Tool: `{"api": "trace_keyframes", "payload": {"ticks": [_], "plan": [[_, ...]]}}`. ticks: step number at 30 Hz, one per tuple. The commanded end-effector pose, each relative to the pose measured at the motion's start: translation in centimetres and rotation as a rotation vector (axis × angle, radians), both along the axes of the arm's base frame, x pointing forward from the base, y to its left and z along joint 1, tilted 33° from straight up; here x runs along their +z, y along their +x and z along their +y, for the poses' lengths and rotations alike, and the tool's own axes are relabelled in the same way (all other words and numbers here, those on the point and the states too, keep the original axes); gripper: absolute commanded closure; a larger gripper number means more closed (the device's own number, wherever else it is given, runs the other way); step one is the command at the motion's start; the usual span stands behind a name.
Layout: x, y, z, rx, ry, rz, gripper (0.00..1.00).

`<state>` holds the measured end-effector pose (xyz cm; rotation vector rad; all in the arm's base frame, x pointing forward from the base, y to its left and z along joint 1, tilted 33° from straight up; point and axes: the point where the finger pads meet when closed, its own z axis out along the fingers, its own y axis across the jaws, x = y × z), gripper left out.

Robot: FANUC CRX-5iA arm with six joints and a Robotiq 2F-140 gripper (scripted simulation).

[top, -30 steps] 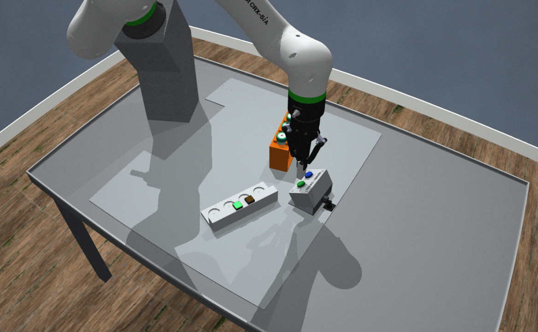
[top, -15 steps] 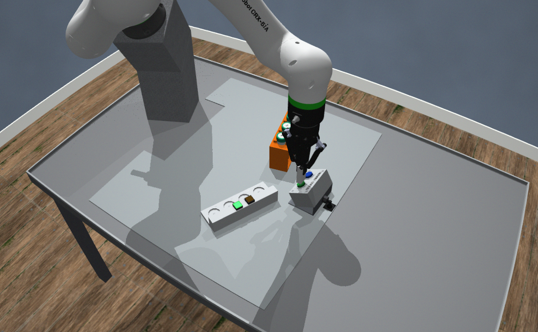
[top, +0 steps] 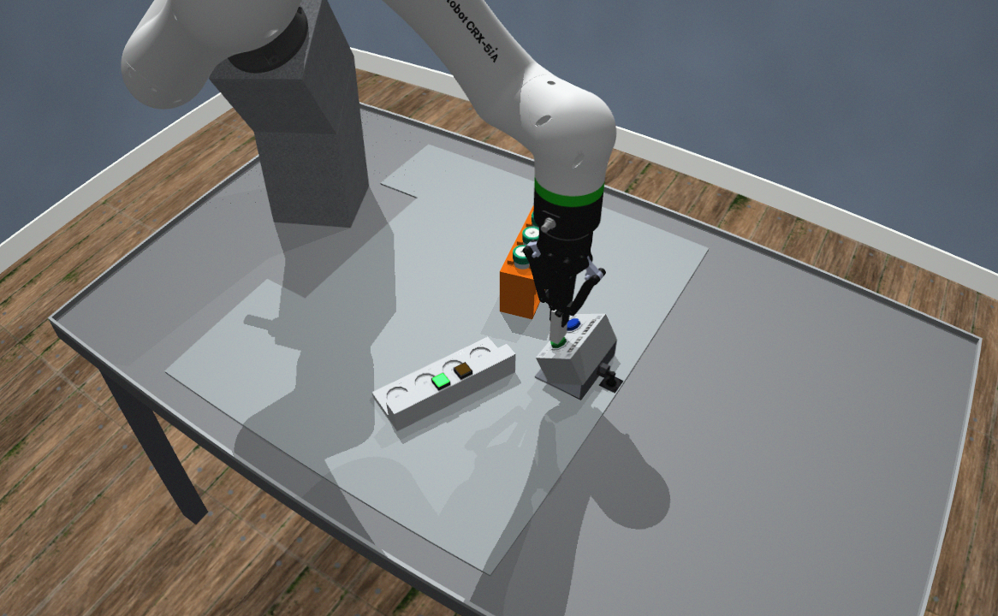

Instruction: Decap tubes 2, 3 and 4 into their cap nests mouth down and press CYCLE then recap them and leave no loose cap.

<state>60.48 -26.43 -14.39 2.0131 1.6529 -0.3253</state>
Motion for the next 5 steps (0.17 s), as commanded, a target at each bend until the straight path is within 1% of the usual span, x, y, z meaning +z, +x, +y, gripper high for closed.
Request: {"api": "trace_keyframes", "payload": {"ticks": [1, 5], "plan": [[-0.20, 0.05, -0.12, 0.000, 0.000, 0.000, 1.00], [-0.42, 0.09, -0.26, 0.000, 0.000, 0.000, 1.00]]}}
